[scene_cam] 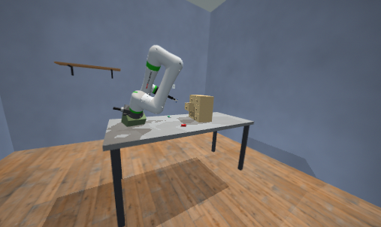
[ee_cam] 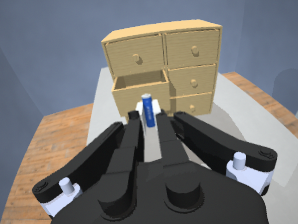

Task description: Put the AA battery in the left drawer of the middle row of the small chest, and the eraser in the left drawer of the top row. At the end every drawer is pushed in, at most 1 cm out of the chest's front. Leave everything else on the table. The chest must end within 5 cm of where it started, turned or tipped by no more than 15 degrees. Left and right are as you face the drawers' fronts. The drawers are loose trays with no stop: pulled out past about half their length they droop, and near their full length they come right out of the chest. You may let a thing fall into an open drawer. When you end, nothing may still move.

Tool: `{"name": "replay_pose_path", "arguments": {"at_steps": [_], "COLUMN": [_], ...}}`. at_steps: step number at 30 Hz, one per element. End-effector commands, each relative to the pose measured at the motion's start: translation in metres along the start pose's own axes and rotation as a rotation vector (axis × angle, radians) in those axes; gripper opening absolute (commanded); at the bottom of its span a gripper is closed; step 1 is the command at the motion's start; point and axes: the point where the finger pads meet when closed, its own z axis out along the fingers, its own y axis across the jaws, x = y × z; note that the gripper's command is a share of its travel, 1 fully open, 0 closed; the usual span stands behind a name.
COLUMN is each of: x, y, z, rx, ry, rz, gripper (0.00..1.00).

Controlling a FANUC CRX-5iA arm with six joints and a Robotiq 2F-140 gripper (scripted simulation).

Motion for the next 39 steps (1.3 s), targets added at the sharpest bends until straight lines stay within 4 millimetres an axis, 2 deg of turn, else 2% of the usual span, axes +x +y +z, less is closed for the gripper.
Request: {"name": "replay_pose_path", "arguments": {"at_steps": [1, 11, 26, 39], "x": [0.001, 0.005, 0.016, 0.035], "y": [0.005, 0.005, 0.006, 0.007], "z": [0.007, 0.015, 0.041, 0.084], "rx": [-0.023, -0.023, -0.023, -0.023], "ry": [0.071, 0.071, 0.071, 0.071], "rz": [0.013, 0.013, 0.013, 0.013], "gripper": [0.06, 0.06, 0.06, 0.06]}}
